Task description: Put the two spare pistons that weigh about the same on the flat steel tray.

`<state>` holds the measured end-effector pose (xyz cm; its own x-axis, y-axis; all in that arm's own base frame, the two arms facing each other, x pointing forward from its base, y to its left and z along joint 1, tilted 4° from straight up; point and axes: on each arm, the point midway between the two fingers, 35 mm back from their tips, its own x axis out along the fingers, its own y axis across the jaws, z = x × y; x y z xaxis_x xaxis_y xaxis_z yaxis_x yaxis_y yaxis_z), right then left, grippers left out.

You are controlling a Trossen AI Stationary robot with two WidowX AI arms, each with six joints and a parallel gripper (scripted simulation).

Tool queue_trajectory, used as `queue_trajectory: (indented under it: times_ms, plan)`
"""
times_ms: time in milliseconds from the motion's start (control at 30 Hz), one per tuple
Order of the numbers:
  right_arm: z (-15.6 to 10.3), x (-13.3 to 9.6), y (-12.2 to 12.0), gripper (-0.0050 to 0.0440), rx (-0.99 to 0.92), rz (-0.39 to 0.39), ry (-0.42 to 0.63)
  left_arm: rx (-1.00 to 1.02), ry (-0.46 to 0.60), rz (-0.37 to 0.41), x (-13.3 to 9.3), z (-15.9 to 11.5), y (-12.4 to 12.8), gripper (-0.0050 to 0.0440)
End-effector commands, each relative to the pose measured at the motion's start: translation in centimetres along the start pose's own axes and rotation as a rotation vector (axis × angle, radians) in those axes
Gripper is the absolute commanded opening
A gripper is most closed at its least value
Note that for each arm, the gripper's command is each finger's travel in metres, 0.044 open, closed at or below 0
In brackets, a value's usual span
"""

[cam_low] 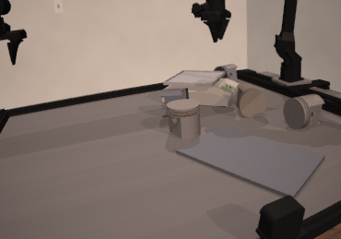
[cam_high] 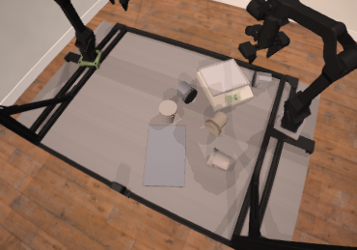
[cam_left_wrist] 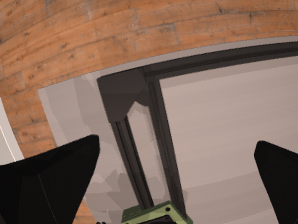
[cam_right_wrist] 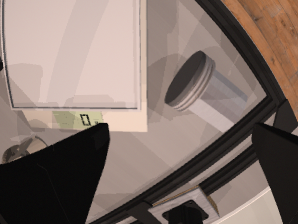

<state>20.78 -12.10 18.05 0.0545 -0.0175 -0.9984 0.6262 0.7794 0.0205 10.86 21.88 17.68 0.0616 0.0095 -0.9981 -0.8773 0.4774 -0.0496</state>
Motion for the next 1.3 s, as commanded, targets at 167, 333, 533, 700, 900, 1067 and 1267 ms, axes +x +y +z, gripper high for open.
queue_trajectory:
  times_ms: [167, 333, 533, 700, 900, 1067, 1267]
  plan:
    - [-0.9, 0.2, -4.4, 0.0378, 0.050, 0.003, 0.005, 0.003, 0.002, -0.004, 0.0, 0.0, -0.1, 0.0440]
    - [-1.1, 0.1, -5.6, 0.0378, 0.025, 0.008, 0.005, 0.003, 0.002, -0.004, 0.0, 0.0, -0.1, 0.0440]
    - [-1.1, 0.1, -5.6, 0.0378, -0.081, 0.021, 0.011, 0.003, 0.002, -0.004, 0.0, 0.0, -0.1, 0.0440]
    - [-1.1, 0.1, -5.6, 0.0378, -0.213, 0.036, 0.018, 0.003, 0.002, -0.004, 0.0, 0.0, -0.1, 0.0440]
    - [-1.1, 0.1, -5.6, 0.0378, -0.372, 0.055, 0.027, 0.003, 0.002, -0.004, 0.0, 0.0, -0.1, 0.0440]
    - [-1.1, 0.1, -5.6, 0.0378, -0.451, 0.064, 0.031, 0.003, 0.002, -0.004, 0.0, 0.0, -0.1, 0.0440]
    - [-1.1, 0.1, -5.6, 0.0378, -0.610, 0.083, 0.039, 0.003, 0.002, -0.004, 0.0, 0.0, -0.1, 0.0440]
